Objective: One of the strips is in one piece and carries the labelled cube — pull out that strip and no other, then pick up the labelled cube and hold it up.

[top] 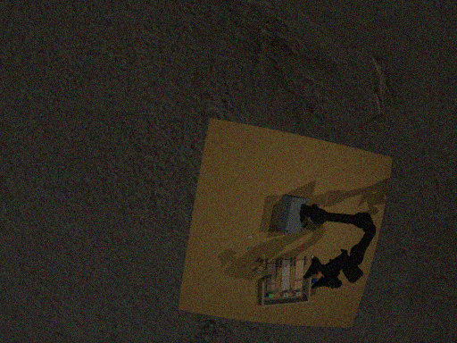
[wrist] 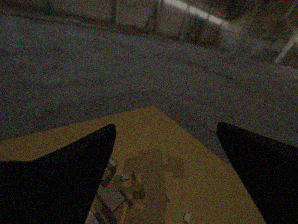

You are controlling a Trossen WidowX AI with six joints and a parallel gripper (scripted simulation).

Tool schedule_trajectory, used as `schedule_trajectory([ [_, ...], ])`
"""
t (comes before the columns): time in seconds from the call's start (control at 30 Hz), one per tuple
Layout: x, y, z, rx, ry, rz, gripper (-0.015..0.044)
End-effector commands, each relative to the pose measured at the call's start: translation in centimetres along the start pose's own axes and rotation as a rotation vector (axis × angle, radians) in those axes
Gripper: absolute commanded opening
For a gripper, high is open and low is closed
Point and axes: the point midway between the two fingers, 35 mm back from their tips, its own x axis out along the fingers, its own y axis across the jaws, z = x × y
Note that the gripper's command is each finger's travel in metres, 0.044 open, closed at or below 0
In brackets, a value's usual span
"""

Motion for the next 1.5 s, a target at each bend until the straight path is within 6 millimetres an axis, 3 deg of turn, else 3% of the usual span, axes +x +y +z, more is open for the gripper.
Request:
schedule_trajectory([
  [0.0, 4.2, 3.5, -5.1, -0.019, 0.090, 0.223, 0.0400],
  [0.17, 6.6, 7.6, -11.8, -0.047, 0.187, 0.481, 0.0400],
  [0.37, 6.4, 11.5, -19.7, -0.063, 0.304, 0.754, 0.0400],
  [0.83, 6.3, 11.7, -20.2, -0.064, 0.310, 0.768, 0.0400],
  [1.07, 9.8, 13.5, -21.1, -0.174, 0.509, 0.736, 0.0216],
  [1.33, 13.1, 16.1, -24.5, -0.385, 0.831, 0.736, 0.0006],
  [1.47, 13.9, 17.1, -26.6, -0.498, 1.000, 0.769, 0.0000],
])
